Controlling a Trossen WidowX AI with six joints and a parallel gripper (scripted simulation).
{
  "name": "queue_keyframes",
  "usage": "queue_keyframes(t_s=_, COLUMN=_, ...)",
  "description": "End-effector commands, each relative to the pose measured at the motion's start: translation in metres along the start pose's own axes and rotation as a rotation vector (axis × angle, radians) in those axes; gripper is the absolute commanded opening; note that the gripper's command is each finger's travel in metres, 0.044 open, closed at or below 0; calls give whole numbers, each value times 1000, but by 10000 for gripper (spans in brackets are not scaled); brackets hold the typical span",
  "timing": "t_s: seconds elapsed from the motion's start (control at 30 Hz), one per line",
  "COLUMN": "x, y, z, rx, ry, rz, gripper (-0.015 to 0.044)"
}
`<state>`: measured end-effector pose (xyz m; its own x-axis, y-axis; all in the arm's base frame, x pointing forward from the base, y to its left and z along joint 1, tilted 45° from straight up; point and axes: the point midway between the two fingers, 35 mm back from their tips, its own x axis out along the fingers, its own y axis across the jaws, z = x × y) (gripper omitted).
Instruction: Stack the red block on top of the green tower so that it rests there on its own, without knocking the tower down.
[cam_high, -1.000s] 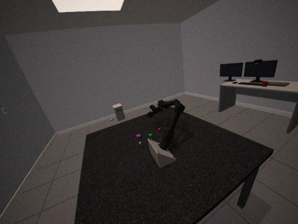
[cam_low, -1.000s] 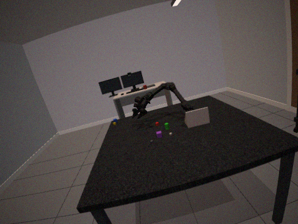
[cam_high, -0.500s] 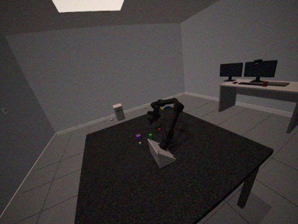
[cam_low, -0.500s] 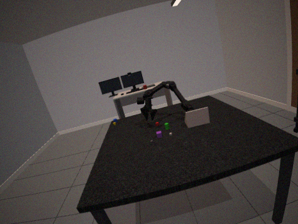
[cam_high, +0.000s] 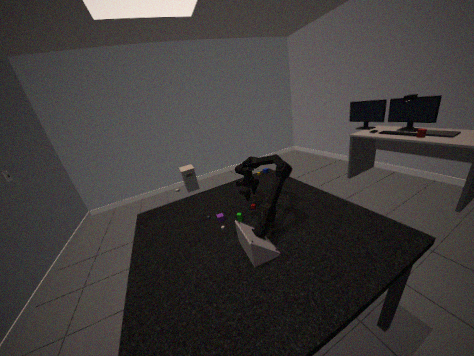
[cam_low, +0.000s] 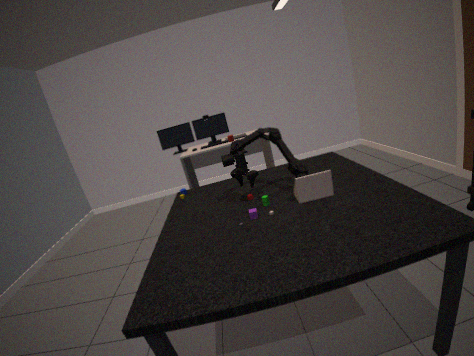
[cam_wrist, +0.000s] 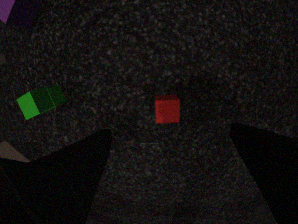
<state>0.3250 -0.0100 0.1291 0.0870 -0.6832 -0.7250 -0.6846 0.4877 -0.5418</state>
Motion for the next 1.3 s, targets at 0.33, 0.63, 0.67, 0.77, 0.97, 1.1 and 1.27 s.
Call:
queue_keyframes(t_s=0.33, x=41, y=-1, z=-5, rx=-1, ry=15, rz=-12, gripper=440)
queue_keyframes(t_s=0.63, x=48, y=-2, z=-5, rx=-1, ry=15, rz=-12, gripper=440)
queue_keyframes(t_s=0.67, x=49, y=-2, z=-5, rx=-1, ry=15, rz=-12, gripper=440)
queue_keyframes(t_s=0.77, x=54, y=-2, z=-5, rx=-1, ry=15, rz=-12, gripper=440)
queue_keyframes(t_s=0.97, x=64, y=-2, z=-5, rx=-1, ry=15, rz=-12, gripper=440)
queue_keyframes(t_s=1.1, x=71, y=-2, z=-5, rx=-1, ry=15, rz=-13, gripper=440)
queue_keyframes(t_s=1.27, x=76, y=-2, z=-6, rx=-1, ry=16, rz=-13, gripper=440)
